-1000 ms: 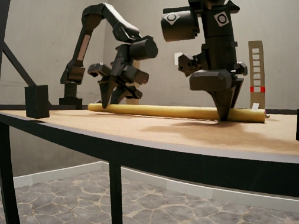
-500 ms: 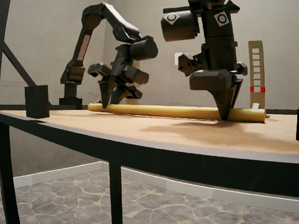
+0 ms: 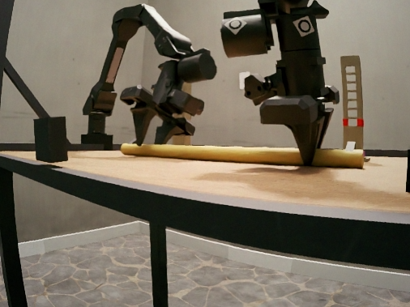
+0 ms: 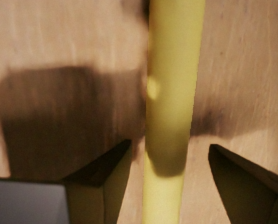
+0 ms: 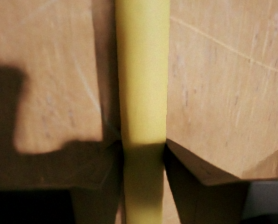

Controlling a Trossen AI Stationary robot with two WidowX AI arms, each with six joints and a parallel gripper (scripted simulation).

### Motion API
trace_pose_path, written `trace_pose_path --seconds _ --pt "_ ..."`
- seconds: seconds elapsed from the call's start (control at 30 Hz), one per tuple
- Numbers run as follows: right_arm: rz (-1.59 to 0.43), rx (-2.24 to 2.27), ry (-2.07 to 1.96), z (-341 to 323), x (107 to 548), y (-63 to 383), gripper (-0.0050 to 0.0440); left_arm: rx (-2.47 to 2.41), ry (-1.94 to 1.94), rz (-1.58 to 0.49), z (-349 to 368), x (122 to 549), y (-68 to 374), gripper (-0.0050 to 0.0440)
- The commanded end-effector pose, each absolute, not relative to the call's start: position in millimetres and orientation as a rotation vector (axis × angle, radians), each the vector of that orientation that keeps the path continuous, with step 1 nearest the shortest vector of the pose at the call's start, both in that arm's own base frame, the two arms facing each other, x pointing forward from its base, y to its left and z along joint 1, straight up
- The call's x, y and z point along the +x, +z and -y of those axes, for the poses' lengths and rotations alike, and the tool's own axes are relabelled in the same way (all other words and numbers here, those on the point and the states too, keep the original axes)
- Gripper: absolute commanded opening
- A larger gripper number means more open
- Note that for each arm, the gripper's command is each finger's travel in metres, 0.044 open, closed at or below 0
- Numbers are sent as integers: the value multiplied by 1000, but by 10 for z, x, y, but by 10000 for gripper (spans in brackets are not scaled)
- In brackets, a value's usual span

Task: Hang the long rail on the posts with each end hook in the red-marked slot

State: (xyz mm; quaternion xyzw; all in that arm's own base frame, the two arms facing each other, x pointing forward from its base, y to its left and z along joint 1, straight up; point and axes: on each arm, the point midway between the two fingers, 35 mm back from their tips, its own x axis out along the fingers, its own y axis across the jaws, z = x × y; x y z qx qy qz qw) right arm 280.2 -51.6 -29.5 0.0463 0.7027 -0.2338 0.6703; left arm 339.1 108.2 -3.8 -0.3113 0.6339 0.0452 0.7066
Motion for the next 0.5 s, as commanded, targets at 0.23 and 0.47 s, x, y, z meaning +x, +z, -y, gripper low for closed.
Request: trace_pose_path --seconds 0.23,0.47 --pt "-1559 107 -526 525 2851 -236 -43 -673 96 -1374 -1179 3432 194 371" --pt "-1559 107 -526 525 2851 -236 -50 -671 98 -1374 -1331 3328 629 440"
